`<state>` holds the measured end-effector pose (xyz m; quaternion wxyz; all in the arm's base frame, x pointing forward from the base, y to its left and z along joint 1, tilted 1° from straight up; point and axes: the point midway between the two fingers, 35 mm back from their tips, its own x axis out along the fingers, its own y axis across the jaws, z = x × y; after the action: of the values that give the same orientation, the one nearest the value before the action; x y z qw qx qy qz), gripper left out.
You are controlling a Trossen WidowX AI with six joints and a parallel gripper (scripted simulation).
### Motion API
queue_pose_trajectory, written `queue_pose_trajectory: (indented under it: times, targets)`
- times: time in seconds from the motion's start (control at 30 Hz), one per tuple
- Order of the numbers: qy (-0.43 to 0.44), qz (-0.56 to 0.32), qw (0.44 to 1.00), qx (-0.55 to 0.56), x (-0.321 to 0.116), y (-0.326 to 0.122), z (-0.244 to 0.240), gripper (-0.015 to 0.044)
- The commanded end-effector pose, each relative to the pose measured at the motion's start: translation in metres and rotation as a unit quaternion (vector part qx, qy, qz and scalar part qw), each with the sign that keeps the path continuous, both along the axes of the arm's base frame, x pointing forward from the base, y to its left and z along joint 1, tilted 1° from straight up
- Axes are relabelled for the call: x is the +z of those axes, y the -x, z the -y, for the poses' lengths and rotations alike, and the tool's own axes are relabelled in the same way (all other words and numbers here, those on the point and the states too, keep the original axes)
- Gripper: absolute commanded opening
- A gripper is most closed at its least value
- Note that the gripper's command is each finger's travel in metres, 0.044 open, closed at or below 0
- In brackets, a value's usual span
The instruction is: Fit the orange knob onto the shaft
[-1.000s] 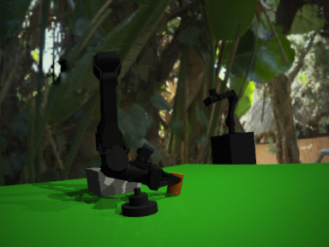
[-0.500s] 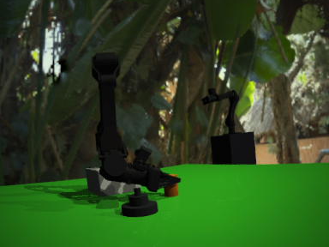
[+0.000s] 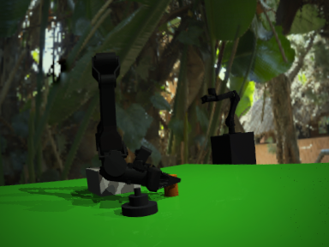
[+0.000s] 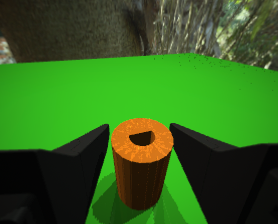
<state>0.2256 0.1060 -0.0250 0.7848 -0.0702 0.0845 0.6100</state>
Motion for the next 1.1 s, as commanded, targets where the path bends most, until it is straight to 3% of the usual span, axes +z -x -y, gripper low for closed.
queue_pose_trajectory:
  times: [0.0,0.07,0.3,0.57,0.9,1.07]
  targets:
    - [-0.002,-0.001,1.0,0.0,0.0,0.0,0.0,0.026]
    - [-0.002,-0.001,1.0,0.0,0.0,0.0,0.0,0.026]
    - [-0.002,-0.001,1.0,0.0,0.0,0.0,0.0,0.044]
    - [-0.002,-0.001,1.0,0.0,0.002,0.0,0.0,0.044]
    - [0.0,0.001,1.0,0.0,0.075,-0.001,0.001,0.044]
    - [0.0,0.001,1.0,0.0,0.08,0.0,0.001,0.044]
